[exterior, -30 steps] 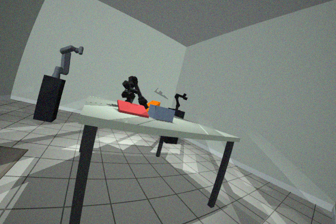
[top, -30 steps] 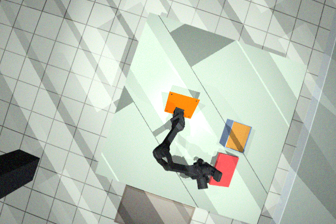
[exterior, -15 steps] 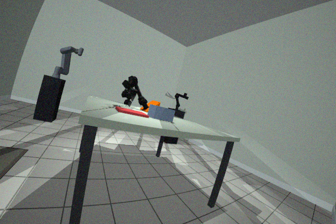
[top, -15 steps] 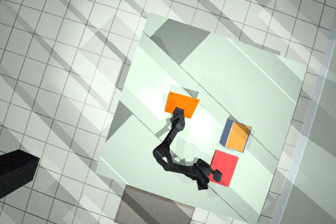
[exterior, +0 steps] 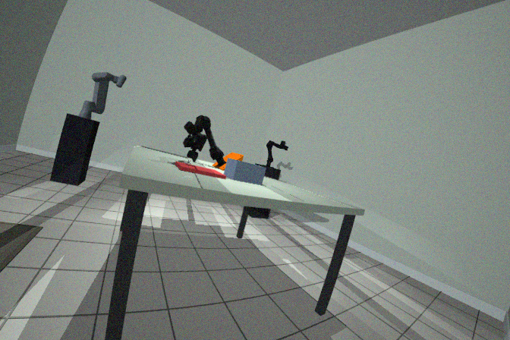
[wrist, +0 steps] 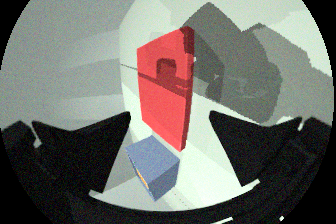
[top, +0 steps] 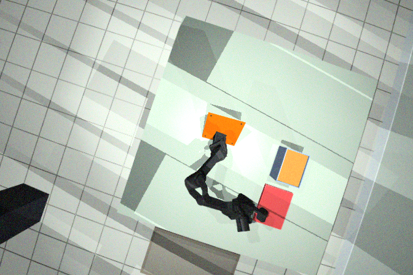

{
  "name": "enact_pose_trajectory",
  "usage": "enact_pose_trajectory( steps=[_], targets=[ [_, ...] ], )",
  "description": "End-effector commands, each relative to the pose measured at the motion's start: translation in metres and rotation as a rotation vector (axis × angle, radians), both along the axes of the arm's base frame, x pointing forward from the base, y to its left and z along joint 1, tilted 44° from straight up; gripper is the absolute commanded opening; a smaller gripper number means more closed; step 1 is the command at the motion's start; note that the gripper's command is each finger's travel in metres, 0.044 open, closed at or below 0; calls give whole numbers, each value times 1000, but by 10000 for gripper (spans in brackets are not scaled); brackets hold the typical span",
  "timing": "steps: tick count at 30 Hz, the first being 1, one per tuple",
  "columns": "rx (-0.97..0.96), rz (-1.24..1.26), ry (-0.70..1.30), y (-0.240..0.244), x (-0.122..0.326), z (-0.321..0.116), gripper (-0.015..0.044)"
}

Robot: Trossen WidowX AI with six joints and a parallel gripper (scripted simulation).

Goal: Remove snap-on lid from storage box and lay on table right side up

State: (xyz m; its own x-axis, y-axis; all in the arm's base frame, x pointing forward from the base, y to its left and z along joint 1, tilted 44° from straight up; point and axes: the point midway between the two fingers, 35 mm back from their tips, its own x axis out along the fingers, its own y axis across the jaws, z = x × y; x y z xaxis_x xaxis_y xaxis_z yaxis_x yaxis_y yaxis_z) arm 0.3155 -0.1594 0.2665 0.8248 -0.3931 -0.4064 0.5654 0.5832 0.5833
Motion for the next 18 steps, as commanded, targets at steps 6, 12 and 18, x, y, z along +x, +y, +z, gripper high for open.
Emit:
enact_pose_trajectory(
  steps=[6, 12, 18],
  targets=[
    [-2, 4, 7, -1, -17, -3, 440],
    [-2, 4, 7, -2, -29, -4, 440],
    [-2, 4, 8, -2, -37, -3, 440]
  ],
)
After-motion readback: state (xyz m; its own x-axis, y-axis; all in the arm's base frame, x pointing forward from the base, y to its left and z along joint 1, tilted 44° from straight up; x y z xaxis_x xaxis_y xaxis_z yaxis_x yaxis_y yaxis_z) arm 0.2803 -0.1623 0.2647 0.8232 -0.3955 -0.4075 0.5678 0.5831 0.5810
